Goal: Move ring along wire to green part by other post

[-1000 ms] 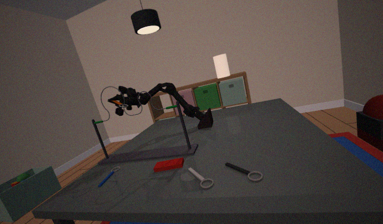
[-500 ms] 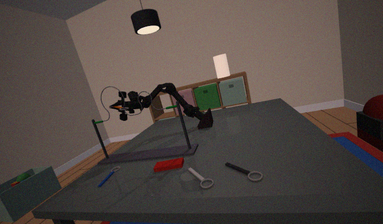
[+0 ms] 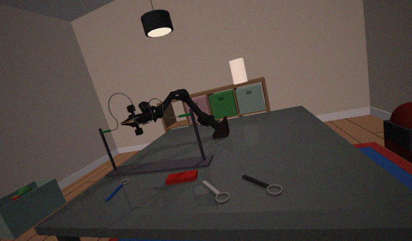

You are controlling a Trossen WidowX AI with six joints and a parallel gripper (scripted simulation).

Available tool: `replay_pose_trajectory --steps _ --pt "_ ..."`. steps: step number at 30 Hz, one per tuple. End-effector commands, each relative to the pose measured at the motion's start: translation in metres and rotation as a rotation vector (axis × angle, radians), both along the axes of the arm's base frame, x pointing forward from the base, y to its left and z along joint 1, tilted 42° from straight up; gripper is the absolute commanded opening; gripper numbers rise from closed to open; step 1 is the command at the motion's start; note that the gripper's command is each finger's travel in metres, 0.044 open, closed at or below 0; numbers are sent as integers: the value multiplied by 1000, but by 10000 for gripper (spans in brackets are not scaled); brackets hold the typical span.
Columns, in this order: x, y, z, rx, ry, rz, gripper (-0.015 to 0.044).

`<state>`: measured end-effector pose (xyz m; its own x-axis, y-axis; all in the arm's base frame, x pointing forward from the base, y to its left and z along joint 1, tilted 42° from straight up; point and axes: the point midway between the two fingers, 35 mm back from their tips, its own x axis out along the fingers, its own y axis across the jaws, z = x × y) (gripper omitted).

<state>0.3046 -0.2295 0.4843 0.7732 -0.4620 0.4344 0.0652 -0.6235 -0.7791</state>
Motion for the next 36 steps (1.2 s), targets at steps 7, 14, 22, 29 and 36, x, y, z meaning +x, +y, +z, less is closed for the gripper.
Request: replay_pose_trajectory --steps 7,14,22,29,36 --pt "-2 -19 -35 268 -44 10 -150" --pt "-1 -25 -60 441 -72 20 -150" --pt "0 -26 -89 638 -103 33 -150" --pt "3 -23 -113 809 -130 44 -150" --pt "5 -16 -137 973 -156 54 -150"
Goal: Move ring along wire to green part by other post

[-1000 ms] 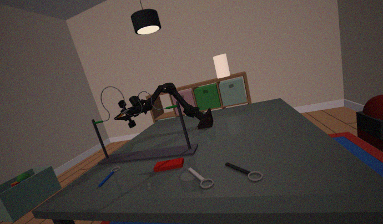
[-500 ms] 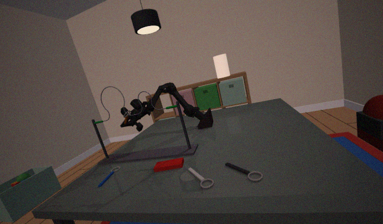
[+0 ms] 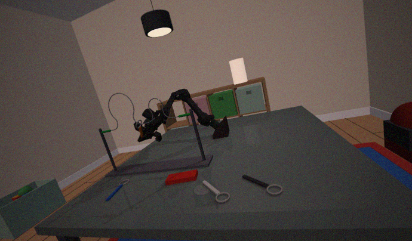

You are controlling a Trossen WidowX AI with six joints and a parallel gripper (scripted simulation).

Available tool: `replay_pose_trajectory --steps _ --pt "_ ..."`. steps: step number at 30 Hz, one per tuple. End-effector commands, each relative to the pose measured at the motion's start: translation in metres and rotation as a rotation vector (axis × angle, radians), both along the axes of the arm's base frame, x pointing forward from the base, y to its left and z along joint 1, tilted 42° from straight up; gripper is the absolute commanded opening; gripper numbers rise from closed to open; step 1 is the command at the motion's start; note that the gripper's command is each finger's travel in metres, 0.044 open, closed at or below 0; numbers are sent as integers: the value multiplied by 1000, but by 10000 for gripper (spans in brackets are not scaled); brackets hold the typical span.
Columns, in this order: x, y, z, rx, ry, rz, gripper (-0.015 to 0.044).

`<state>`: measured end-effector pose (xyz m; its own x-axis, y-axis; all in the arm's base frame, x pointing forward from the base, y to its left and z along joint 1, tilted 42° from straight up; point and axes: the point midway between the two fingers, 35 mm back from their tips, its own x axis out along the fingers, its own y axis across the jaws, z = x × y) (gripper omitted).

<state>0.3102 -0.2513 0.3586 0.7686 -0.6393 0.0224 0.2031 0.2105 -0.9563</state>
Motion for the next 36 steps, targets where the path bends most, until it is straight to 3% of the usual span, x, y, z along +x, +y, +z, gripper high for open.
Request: replay_pose_trajectory --steps 1,19,36 --pt "0 7 -14 108 -23 4 -150" --pt "8 34 -56 421 -73 23 -150" --pt "12 53 -75 512 -88 29 -150"
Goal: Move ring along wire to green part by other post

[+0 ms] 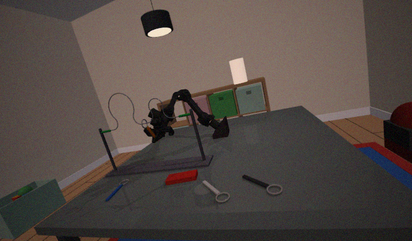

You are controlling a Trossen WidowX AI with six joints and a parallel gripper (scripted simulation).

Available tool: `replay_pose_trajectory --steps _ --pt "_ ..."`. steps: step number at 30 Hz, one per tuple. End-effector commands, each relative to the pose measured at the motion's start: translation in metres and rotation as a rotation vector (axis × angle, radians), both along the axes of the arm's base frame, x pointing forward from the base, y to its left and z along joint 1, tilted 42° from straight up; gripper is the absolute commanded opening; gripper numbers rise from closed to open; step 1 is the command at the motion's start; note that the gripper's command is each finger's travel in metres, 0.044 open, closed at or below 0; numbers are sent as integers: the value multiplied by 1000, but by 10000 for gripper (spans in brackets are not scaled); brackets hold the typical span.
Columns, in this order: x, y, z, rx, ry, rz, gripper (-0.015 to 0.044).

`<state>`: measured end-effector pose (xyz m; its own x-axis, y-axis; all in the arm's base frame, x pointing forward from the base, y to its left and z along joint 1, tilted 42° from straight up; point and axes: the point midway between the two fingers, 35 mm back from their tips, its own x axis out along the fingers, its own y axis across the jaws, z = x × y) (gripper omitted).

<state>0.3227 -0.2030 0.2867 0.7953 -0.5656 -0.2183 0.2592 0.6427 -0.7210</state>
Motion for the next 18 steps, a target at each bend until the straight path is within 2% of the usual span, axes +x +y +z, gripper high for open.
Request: replay_pose_trajectory --steps 1,18 --pt "0 5 -4 19 -6 -2 -150" --pt "4 25 -23 116 -23 5 -150"
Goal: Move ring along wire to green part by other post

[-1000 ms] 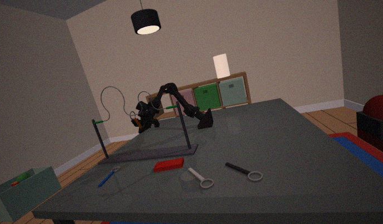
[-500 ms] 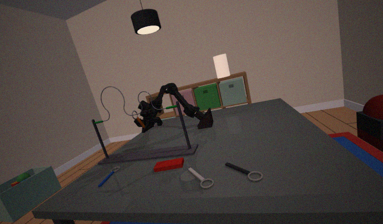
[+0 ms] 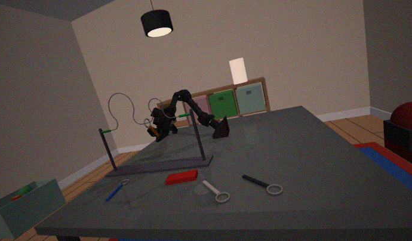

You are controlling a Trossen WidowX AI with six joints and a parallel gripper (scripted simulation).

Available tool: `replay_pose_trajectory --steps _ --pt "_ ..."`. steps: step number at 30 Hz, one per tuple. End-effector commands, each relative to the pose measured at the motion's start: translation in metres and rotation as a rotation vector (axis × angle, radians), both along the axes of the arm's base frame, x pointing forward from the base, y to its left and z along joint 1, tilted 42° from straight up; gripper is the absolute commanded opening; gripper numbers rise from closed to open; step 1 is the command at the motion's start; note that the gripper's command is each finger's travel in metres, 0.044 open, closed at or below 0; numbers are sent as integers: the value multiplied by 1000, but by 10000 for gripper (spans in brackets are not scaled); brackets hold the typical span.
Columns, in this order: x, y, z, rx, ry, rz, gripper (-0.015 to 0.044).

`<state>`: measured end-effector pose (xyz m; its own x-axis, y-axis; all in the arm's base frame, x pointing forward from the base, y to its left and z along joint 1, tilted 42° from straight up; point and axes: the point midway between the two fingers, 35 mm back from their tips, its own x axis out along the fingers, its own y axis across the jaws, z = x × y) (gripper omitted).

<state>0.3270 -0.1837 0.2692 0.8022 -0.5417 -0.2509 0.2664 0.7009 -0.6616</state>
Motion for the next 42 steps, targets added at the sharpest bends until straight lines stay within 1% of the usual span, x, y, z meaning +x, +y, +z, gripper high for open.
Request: replay_pose_trajectory --steps 1,14,28,42 --pt "1 8 -6 46 -8 0 -150" --pt "6 35 -24 246 -41 13 -150" --pt "15 80 -37 568 -95 33 -150" --pt "23 129 -34 913 -152 53 -150"
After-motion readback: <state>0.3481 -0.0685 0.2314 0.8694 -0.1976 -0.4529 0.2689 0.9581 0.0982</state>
